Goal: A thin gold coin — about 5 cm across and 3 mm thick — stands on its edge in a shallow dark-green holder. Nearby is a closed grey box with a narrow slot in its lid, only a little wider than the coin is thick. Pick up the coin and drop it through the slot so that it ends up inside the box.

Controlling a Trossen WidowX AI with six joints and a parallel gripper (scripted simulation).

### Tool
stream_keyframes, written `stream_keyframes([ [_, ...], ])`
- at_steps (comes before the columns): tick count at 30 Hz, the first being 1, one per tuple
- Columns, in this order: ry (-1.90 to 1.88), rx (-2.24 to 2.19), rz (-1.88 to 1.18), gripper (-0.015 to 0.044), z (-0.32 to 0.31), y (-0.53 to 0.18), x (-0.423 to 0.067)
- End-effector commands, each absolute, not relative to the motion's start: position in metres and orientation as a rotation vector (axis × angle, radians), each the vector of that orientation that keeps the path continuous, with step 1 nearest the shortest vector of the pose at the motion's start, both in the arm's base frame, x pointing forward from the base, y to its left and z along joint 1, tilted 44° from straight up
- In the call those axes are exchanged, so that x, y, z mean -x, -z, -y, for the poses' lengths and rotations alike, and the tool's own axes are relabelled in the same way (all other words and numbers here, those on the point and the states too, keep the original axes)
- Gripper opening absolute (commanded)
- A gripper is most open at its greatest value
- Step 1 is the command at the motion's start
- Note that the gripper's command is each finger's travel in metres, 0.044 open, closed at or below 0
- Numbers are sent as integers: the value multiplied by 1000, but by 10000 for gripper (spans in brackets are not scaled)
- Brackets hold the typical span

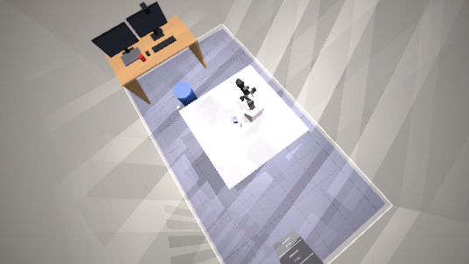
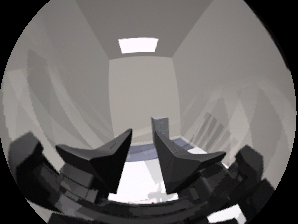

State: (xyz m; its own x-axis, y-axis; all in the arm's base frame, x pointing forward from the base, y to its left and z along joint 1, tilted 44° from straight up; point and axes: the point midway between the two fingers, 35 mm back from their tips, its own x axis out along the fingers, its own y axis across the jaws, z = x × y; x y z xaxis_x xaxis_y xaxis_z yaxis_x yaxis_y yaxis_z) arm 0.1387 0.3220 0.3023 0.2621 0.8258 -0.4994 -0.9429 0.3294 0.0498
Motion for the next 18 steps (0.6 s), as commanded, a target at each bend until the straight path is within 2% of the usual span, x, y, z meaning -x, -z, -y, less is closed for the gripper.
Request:
stream_keyframes([
  [1,-1069,402,-603,161,-313,-253,-176],
  [10,-709,714,-934,161,-248,-137,-253],
  [18,-556,942,-1219,161,-173,-65,-274],
])
